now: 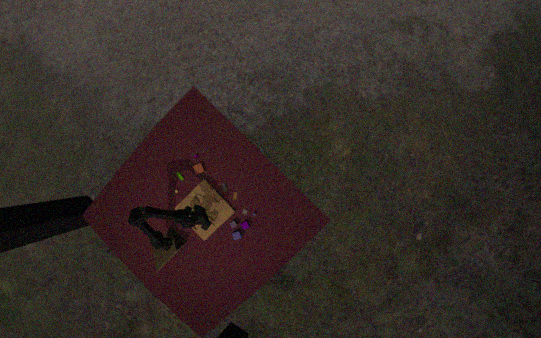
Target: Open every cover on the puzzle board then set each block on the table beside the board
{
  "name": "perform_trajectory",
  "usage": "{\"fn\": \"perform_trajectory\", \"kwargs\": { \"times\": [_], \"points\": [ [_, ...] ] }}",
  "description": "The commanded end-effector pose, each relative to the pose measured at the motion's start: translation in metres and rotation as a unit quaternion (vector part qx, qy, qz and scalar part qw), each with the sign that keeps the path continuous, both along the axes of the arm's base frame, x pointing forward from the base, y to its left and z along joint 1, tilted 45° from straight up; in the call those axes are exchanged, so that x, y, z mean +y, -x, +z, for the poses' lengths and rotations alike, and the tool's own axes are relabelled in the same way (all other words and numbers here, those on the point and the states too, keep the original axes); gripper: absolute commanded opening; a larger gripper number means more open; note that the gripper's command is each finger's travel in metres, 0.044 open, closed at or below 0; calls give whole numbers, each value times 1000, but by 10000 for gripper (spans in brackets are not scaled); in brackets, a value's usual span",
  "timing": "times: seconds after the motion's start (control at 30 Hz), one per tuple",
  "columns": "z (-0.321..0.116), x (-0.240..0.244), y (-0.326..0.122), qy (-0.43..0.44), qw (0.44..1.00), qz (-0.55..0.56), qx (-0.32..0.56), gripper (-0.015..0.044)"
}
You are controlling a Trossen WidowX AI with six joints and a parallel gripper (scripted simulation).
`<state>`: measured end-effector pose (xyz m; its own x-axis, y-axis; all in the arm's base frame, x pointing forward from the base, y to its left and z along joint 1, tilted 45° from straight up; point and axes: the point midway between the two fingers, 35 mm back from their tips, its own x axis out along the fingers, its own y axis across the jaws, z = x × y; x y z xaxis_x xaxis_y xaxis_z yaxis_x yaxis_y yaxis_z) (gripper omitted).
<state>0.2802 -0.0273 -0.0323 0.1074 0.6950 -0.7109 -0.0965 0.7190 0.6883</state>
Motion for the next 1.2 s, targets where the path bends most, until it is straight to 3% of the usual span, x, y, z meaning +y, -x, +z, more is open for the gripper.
{"fn": "perform_trajectory", "kwargs": {
  "times": [0.0,1.17],
  "points": [
    [-2,2,1,-3,1000,-2,3,0],
    [-13,-3,16,-2,1000,-1,3,0]
  ]
}}
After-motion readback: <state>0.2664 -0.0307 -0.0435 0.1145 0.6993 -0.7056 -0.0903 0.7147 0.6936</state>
